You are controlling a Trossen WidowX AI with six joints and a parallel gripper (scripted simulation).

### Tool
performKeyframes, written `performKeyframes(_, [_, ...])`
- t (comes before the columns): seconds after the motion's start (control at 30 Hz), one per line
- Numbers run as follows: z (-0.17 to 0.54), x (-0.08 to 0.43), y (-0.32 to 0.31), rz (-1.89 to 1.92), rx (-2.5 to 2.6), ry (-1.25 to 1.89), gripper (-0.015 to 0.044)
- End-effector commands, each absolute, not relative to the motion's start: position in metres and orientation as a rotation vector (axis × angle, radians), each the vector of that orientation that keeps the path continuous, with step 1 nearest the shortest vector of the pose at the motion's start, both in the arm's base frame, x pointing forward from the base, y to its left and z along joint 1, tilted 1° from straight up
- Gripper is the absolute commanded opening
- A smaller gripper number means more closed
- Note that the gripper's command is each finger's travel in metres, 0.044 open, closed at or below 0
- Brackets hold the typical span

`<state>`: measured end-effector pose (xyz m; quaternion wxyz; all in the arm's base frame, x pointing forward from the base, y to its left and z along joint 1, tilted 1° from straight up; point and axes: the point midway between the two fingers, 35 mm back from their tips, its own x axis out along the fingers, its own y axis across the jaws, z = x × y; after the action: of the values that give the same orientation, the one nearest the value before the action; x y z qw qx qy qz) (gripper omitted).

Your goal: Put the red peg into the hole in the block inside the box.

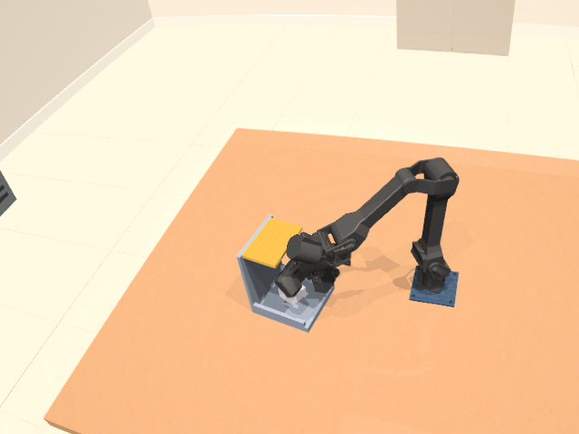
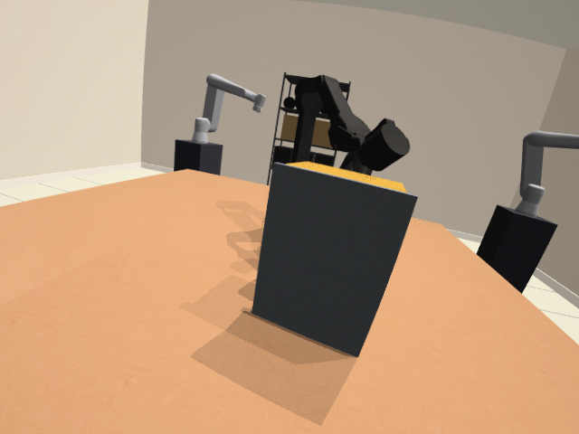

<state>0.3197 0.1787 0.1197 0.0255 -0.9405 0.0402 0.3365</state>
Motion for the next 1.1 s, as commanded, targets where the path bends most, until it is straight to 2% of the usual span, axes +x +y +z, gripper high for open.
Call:
performKeyframes(0.0, [0.121, 0.323, 0.180, 1.037, -2.910, 0.116, 0.0000])
performKeyframes(1.07, [0.121, 0.335, 0.184, 1.035, -2.910, 0.116, 0.0000])
